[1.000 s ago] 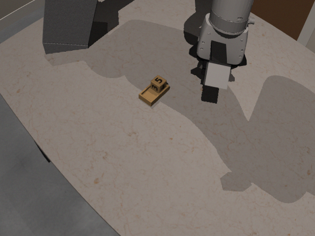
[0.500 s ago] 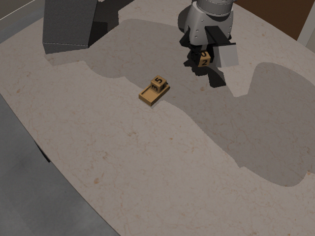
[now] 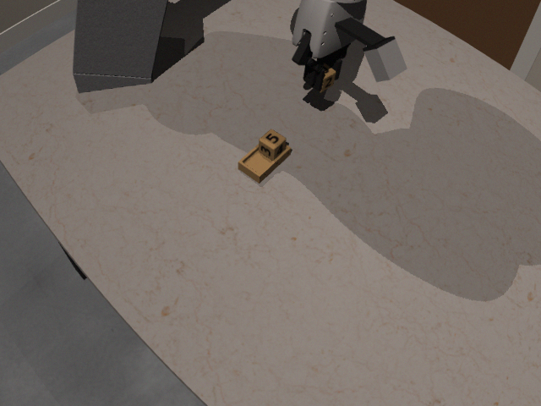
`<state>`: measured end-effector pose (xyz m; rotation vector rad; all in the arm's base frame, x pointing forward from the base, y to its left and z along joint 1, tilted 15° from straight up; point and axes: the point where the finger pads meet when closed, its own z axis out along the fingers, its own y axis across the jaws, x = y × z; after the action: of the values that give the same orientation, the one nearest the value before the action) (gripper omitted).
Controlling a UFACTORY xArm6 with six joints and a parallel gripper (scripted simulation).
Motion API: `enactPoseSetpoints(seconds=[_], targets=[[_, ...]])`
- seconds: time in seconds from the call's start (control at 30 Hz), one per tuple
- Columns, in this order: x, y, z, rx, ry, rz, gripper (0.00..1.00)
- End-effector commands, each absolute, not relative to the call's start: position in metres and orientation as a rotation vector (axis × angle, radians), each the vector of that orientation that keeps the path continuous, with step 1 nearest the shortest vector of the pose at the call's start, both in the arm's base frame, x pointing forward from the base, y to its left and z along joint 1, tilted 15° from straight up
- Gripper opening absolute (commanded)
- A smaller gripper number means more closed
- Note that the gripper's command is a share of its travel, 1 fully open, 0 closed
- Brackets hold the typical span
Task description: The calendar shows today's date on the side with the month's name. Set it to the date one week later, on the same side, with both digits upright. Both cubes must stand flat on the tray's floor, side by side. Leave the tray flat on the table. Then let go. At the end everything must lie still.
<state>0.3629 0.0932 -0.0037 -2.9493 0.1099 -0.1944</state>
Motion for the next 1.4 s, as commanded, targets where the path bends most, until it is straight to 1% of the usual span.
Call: enactPoseSetpoints(seconds=[0.0, 0.8, 1.2, 1.37], targets=[[0.350, 0.094, -0.003, -2.928, -0.052, -0.254, 0.27], [0.349, 0.095, -0.007, -2.930, -0.071, -0.256, 0.27], [0.353, 0.101, -0.035, -2.930, -0.071, -0.257, 0.27], [0.357, 0.105, -0.058, -2.930, -0.071, -0.257, 0.27]])
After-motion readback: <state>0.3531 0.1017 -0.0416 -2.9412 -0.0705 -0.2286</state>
